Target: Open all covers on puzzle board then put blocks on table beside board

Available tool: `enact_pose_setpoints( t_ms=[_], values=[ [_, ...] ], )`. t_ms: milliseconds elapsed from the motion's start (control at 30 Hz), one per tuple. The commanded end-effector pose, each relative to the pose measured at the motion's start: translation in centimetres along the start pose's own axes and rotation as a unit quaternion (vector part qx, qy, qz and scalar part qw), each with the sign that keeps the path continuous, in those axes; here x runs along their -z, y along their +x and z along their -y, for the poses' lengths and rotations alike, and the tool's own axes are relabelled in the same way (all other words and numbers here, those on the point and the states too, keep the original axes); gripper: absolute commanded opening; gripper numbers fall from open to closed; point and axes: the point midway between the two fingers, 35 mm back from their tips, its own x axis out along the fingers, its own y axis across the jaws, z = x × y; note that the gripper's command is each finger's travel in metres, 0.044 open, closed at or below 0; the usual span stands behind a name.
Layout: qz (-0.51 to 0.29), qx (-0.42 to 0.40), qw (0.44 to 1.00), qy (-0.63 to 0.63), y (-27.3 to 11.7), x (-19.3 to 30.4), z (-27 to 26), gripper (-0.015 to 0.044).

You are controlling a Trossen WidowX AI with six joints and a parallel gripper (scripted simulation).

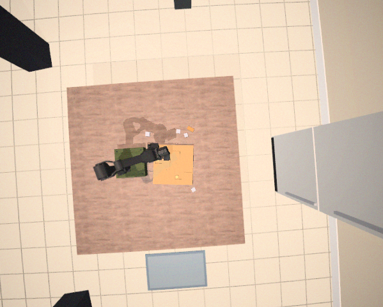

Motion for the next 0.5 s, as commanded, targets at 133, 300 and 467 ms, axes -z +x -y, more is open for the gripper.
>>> enact_pose_setpoints(
  t_ms=[133,300,467],
  values=[
    [0.005,0.000,1.000,0.002,-1.0,-0.4,0.1,0.0000],
    [0.005,0.000,1.000,0.002,-1.7,-0.5,0.1,0.0000],
    [0.005,0.000,1.000,0.002,-2.3,-0.6,0.1,0.0000]
  ],
)
